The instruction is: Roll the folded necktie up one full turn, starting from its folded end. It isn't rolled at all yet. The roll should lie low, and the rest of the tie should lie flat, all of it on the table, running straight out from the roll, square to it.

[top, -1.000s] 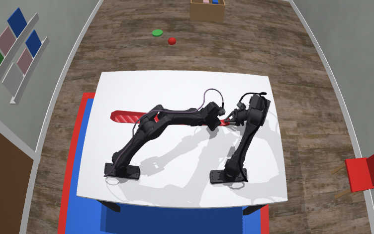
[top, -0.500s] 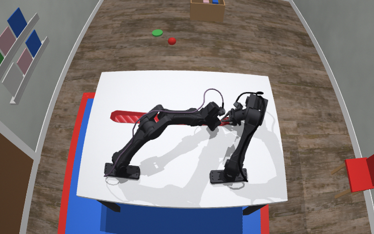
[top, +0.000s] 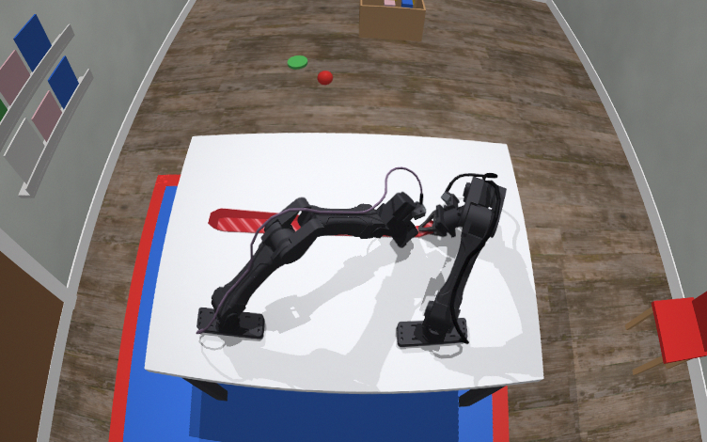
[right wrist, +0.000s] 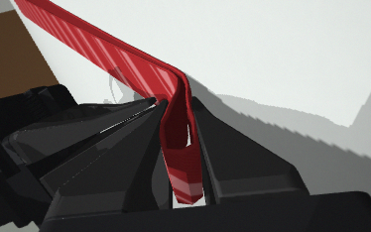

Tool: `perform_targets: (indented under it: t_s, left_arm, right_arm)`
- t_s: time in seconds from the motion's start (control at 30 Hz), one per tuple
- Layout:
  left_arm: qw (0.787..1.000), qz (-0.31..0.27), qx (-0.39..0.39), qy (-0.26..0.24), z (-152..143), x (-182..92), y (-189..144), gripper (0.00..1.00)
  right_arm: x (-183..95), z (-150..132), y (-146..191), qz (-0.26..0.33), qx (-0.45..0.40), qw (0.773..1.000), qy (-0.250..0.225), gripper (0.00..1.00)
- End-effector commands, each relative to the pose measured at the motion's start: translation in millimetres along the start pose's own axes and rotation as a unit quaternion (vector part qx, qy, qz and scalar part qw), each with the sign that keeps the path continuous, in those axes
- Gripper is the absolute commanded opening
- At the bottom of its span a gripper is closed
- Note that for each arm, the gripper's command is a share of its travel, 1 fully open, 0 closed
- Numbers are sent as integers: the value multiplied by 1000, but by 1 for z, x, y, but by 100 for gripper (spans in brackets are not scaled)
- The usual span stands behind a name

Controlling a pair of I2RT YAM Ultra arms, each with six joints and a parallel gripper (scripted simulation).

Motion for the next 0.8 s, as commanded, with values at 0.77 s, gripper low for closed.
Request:
perform_targets:
  t_s: [0.77]
  left_arm:
    - [1000,-5,3,-5,2,-2,-2,4]
  right_arm:
    - [-2,2,-3,-3,-16,1000,-12,6]
Point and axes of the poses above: on each arm, the point where the finger pads meet when closed, its own x axis out along the fingers, its own y axis across the jaws, z = x × y, the point moved 7 cm from there along -x, back along the fingers, and after that the axes turned 7 degrees about -x, right-handed, at the moved point
